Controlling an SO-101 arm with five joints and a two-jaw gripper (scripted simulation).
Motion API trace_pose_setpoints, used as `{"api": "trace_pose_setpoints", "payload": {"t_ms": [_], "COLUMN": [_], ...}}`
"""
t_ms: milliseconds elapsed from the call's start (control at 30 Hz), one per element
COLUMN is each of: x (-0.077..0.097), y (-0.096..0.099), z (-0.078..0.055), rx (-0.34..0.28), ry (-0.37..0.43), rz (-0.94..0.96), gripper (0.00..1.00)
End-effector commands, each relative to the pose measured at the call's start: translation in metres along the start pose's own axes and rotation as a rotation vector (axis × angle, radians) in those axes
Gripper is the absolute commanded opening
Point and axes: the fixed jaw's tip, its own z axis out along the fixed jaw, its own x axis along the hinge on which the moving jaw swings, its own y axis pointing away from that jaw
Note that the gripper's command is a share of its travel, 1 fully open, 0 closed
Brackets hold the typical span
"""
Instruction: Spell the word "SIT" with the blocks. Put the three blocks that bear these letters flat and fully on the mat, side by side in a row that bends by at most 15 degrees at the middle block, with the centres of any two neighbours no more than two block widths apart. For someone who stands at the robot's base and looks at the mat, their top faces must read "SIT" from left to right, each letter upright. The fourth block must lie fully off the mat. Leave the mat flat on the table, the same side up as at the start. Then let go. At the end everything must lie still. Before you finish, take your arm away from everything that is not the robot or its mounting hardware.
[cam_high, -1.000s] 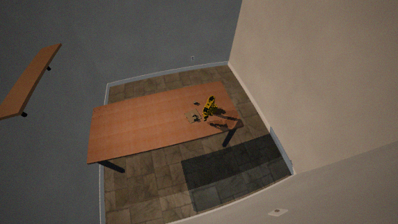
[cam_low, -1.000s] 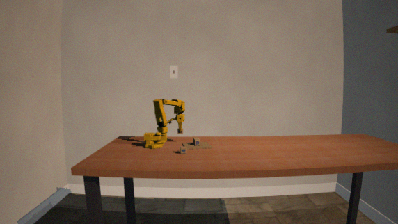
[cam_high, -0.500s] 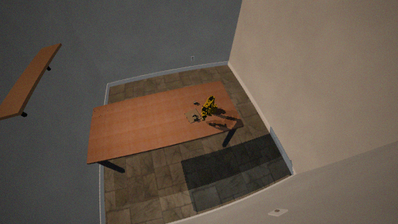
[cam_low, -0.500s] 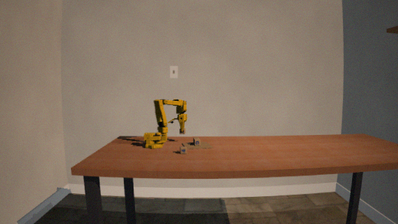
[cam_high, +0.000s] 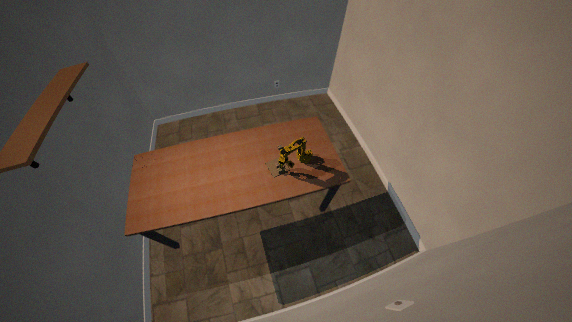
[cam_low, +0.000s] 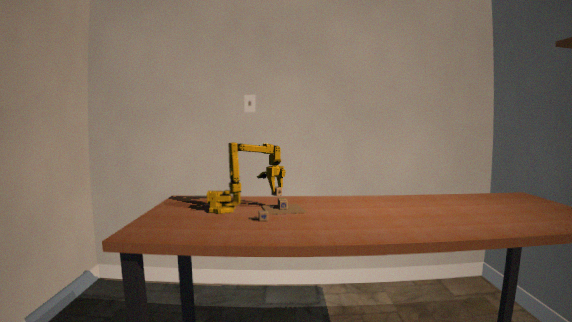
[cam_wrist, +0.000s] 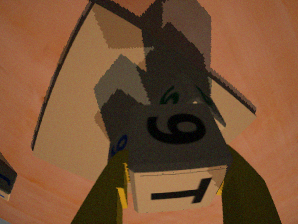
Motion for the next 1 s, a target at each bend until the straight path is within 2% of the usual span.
{"api": "trace_pose_setpoints", "payload": {"t_ms": [0,100,167,300,433,967], "x": [0.03,0.047,0.047,0.065,0.075,0.079], "y": [0.005,0.015,0.015,0.027,0.035,0.039], "z": [-0.008,-0.007,-0.007,-0.006,-0.005,-0.005], "rx": [0.053,0.052,0.052,0.052,0.052,0.052], "ry": [0.026,0.027,0.027,0.027,0.027,0.027], "rz": [0.238,0.397,0.397,0.562,0.663,0.706], "gripper": [0.0,0.0,0.0,0.0,0.0,0.0]}}
